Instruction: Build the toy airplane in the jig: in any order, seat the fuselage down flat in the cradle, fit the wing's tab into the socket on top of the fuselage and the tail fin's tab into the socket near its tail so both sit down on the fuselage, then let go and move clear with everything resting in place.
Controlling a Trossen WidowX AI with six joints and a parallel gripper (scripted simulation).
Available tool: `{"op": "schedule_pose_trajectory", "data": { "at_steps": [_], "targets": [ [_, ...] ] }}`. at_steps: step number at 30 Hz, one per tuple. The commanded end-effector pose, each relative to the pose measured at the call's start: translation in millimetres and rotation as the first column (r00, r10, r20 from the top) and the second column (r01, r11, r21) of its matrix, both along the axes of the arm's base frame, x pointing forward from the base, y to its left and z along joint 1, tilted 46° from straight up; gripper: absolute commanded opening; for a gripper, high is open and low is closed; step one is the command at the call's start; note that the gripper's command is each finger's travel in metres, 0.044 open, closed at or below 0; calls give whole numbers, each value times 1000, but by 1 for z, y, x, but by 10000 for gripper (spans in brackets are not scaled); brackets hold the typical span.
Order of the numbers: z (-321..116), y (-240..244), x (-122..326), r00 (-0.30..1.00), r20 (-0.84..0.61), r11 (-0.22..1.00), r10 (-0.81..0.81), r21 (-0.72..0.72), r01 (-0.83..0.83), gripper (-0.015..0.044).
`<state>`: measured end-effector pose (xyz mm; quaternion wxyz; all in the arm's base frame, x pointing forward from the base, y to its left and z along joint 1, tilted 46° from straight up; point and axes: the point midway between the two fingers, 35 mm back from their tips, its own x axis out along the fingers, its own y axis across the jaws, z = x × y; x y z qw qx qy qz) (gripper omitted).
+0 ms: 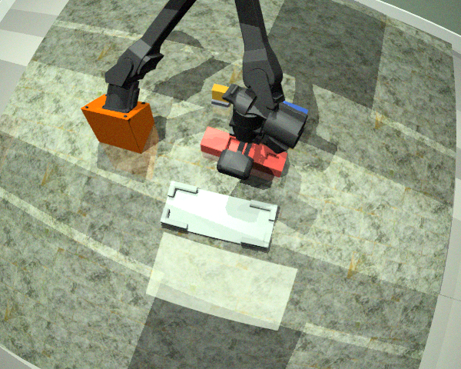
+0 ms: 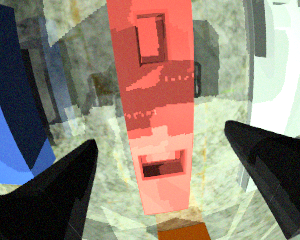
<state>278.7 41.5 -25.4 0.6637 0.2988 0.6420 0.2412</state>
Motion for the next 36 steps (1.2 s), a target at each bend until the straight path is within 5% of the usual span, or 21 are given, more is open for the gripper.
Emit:
{"op": "schedule_pose_trajectory", "data": {
  "at_steps": [1,19,28,36],
  "targets": [
    [-6,6,-1,1000,-12,1000,-2,7,2,440],
    [-23,25,-1,1000,-12,1000,-2,10,2,440],
    [-23,25,-1,1000,-12,1000,-2,10,2,204],
    [-23,25,-1,1000,-12,1000,-2,10,2,131]
  ]
}}
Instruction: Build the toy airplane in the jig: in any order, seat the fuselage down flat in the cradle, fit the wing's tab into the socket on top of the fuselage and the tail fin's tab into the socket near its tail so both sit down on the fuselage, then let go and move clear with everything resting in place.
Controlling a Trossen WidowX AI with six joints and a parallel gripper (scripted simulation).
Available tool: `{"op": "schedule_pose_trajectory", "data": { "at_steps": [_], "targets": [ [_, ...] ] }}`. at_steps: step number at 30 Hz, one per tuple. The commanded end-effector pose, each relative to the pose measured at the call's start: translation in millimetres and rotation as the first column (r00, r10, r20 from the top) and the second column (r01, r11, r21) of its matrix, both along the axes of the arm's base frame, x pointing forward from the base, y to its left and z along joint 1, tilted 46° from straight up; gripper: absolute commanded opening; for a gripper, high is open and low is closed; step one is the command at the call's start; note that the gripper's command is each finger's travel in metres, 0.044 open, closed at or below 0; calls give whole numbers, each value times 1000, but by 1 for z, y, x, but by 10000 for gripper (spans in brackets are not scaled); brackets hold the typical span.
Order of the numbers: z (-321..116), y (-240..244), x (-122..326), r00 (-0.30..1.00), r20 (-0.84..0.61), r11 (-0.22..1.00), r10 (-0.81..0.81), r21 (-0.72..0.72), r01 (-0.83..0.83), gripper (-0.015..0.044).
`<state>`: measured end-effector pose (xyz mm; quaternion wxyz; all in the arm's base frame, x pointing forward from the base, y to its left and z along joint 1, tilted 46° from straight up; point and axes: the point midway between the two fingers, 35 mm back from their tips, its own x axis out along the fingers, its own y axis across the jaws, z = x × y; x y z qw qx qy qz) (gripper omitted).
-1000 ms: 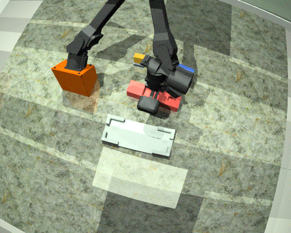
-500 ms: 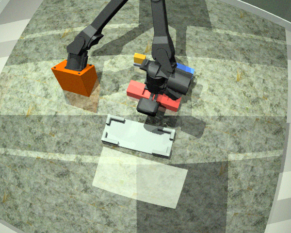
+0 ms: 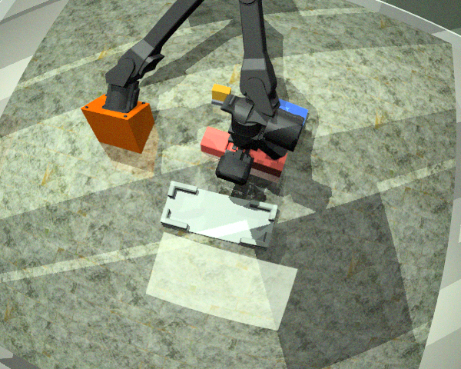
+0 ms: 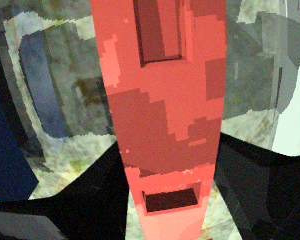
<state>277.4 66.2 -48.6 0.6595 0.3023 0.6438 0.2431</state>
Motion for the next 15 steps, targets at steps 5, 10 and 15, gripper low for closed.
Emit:
{"op": "schedule_pose_trajectory", "data": {
  "at_steps": [5,10,15],
  "targets": [
    [5,-8,2,1000,-3,1000,-4,-3,4,0],
    [14,-19,4,1000,-3,1000,-5,-8,5,0],
    [24,-30,5,1000,-3,1000,-6,-11,6,0]
  ]
}}
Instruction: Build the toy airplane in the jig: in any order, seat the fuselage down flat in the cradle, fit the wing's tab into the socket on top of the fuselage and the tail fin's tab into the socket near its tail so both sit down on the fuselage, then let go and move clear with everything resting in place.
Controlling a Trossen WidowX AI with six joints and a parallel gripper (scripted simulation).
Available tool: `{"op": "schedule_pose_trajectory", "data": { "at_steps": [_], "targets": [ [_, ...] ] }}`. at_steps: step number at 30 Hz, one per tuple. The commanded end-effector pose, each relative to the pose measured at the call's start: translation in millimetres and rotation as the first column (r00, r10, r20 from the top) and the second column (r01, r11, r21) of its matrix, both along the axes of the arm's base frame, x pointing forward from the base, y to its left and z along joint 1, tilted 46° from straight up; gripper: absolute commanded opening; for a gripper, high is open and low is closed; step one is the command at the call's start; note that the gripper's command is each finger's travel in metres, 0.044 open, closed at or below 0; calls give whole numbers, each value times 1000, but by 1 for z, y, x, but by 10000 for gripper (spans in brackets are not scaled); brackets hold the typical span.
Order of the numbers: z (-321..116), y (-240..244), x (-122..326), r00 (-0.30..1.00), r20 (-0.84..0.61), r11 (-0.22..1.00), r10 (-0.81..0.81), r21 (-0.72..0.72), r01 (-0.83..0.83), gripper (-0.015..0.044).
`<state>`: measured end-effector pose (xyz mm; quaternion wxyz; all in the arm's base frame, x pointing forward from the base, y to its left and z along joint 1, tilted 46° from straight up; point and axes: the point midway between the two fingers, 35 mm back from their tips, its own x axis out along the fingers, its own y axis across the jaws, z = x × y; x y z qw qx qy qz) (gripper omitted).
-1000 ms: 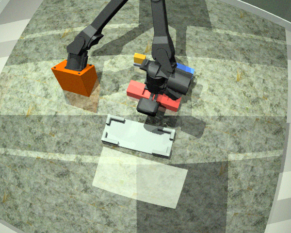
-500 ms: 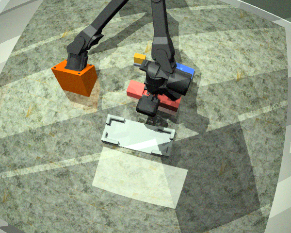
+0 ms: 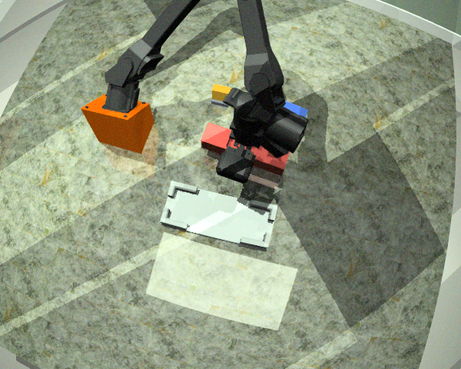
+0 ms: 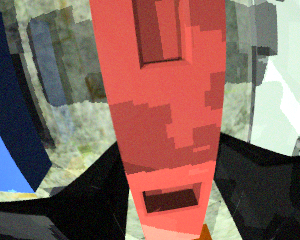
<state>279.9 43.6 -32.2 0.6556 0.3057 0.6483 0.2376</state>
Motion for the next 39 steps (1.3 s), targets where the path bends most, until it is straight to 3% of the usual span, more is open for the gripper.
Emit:
{"op": "schedule_pose_trajectory", "data": {
  "at_steps": [1,29,39],
  "targets": [
    [9,-10,3,1000,13,1000,1,-9,-1,0],
    [72,-69,-8,1000,12,1000,4,-3,-4,0],
    [59,-77,-7,1000,-3,1000,-5,-4,5,0]
  ]
}}
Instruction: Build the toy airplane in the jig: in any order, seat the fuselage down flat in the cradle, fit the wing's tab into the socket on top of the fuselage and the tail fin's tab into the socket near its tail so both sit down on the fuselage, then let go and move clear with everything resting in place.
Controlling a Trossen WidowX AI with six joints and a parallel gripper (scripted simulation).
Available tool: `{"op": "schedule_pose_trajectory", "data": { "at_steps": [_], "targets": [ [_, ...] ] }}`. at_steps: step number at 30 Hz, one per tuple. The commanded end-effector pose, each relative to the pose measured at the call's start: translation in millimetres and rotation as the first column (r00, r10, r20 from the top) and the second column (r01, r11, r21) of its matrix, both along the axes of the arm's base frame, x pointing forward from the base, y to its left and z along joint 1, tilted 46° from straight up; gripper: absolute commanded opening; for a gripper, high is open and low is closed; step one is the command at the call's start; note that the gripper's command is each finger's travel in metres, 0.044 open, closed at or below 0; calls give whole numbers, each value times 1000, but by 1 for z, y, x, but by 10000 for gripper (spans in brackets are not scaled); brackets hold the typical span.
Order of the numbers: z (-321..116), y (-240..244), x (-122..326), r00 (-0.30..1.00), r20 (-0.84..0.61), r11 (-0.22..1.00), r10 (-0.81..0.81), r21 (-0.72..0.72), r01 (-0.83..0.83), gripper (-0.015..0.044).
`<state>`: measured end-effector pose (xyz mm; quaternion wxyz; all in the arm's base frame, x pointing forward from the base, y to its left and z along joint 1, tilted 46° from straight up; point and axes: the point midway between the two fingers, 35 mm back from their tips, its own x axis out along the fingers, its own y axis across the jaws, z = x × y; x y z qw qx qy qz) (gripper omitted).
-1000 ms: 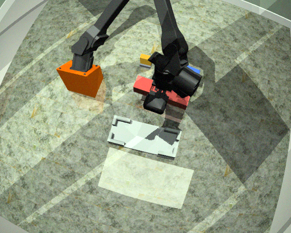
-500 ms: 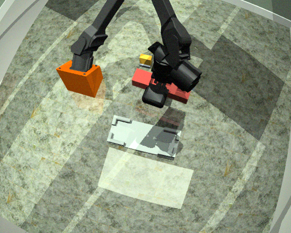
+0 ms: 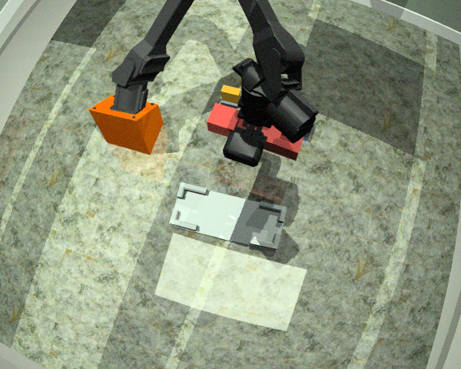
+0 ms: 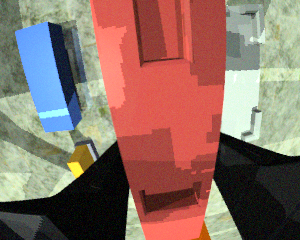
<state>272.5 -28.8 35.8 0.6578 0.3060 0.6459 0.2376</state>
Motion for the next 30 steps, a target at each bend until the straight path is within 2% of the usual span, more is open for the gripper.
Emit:
{"op": "schedule_pose_trajectory", "data": {
  "at_steps": [1,12,30],
  "targets": [
    [-12,-6,0,1000,-11,1000,-3,-4,3,0],
    [-45,-20,0,999,-41,1000,-20,-7,20,0],
    [-99,-41,2,1000,-7,1000,1,-8,-1,0]
  ]
}}
